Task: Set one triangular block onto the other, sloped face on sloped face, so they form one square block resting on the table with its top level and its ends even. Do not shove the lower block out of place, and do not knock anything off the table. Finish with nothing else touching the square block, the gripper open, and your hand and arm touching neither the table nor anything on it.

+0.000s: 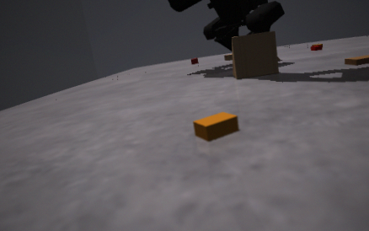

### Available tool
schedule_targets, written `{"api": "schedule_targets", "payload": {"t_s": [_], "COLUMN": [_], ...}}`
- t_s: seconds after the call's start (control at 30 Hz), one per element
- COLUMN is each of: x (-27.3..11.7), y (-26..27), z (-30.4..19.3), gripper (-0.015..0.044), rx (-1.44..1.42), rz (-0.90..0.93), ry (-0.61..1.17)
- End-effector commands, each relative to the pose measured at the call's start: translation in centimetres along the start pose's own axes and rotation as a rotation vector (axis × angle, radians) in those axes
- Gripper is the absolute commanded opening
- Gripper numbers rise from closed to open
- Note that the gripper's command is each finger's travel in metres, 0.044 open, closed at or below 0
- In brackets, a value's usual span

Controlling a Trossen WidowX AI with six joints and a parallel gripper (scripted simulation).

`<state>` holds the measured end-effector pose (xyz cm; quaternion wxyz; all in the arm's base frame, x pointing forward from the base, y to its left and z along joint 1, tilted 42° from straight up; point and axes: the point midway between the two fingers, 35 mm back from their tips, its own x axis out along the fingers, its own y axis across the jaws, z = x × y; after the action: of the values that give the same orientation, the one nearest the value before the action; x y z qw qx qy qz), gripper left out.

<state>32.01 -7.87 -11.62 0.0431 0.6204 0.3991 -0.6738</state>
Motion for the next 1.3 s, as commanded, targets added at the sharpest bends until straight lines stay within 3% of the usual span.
{"api": "schedule_targets", "payload": {"t_s": [0.0, 0.17, 0.5, 1.27], "x": [0.1, 0.1, -0.2, -0.7], "y": [0.0, 0.0, 0.0, 0.0], "z": [-0.1, -0.1, 0.2, 3.7], "gripper": [0.0282, 0.0249, 0.0000, 0.0000], "rx": [0.004, 0.004, 0.001, 0.005], "rz": [-0.001, -0.001, -0.001, 0.004], "ry": [0.006, 0.006, 0.000, 0.537]}}
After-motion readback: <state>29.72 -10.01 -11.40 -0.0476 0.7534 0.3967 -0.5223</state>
